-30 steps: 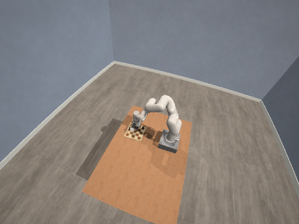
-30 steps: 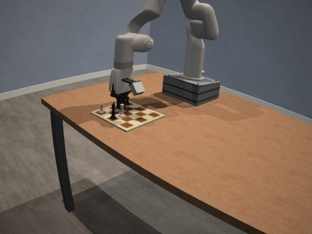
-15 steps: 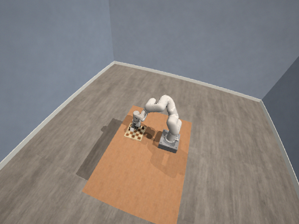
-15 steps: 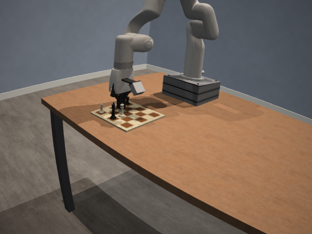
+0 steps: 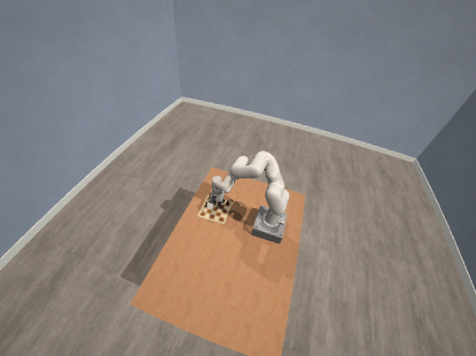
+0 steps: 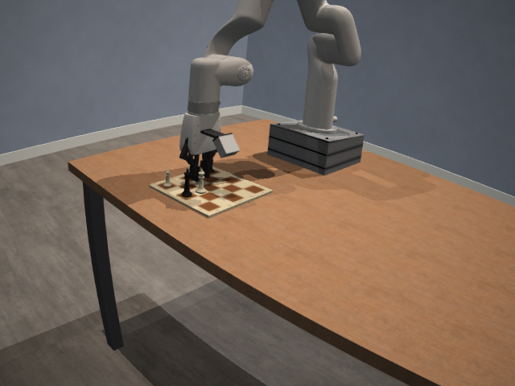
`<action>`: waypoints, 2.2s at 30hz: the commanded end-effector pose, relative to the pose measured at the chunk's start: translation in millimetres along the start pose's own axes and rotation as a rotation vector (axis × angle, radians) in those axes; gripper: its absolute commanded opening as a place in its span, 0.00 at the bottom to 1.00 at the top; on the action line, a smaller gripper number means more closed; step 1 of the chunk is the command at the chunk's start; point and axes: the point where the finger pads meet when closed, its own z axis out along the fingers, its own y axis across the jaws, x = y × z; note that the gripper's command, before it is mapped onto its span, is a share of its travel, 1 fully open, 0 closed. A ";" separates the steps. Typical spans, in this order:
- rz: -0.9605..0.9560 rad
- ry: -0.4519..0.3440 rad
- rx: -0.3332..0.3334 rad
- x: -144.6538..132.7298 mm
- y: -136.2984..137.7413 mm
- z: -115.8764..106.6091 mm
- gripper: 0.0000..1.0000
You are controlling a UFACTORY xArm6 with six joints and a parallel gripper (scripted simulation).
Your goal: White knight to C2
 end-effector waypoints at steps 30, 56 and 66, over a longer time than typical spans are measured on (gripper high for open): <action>0.000 0.000 -0.004 -0.2 1.4 -55.8 0.37; 0.000 0.000 -0.004 -0.2 1.3 -91.3 1.00; 0.000 0.000 -0.004 -0.2 1.3 -91.3 1.00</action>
